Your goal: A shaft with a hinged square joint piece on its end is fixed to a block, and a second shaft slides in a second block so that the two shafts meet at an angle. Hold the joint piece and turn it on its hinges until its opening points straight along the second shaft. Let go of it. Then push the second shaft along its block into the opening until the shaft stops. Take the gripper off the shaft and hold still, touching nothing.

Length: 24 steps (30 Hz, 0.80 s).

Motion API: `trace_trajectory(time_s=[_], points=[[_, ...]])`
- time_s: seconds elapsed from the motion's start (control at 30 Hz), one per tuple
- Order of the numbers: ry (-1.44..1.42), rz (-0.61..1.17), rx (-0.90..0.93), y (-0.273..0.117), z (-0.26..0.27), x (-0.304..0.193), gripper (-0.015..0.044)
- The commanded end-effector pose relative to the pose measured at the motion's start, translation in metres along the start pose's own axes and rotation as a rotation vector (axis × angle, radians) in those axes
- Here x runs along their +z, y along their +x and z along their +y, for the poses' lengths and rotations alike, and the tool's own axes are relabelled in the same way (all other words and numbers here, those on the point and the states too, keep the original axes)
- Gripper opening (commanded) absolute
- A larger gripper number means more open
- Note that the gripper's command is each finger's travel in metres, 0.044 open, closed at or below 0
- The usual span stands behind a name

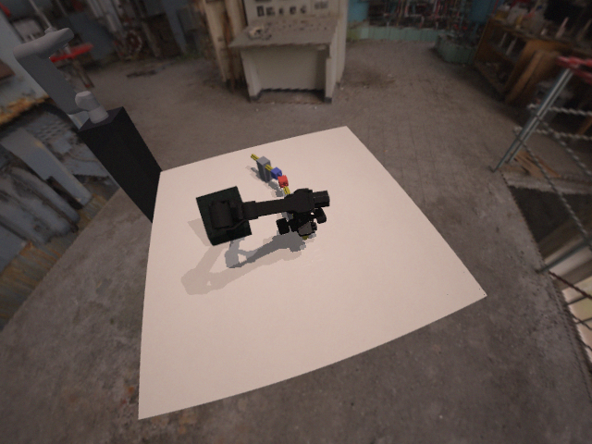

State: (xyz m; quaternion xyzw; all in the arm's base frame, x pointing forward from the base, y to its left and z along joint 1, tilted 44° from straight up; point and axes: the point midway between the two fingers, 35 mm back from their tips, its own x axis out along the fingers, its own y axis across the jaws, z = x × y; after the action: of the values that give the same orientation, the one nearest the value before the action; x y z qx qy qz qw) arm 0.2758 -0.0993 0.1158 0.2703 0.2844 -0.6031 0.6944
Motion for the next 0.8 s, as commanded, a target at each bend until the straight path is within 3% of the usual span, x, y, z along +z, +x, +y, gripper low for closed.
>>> trace_trajectory(time_s=[0.0, 0.77], points=[[0.0, 0.003, 0.001, 0.001, 0.0, -0.009, 0.0], [-0.001, 0.005, 0.0, 0.001, 0.0, -0.045, 0.0]])
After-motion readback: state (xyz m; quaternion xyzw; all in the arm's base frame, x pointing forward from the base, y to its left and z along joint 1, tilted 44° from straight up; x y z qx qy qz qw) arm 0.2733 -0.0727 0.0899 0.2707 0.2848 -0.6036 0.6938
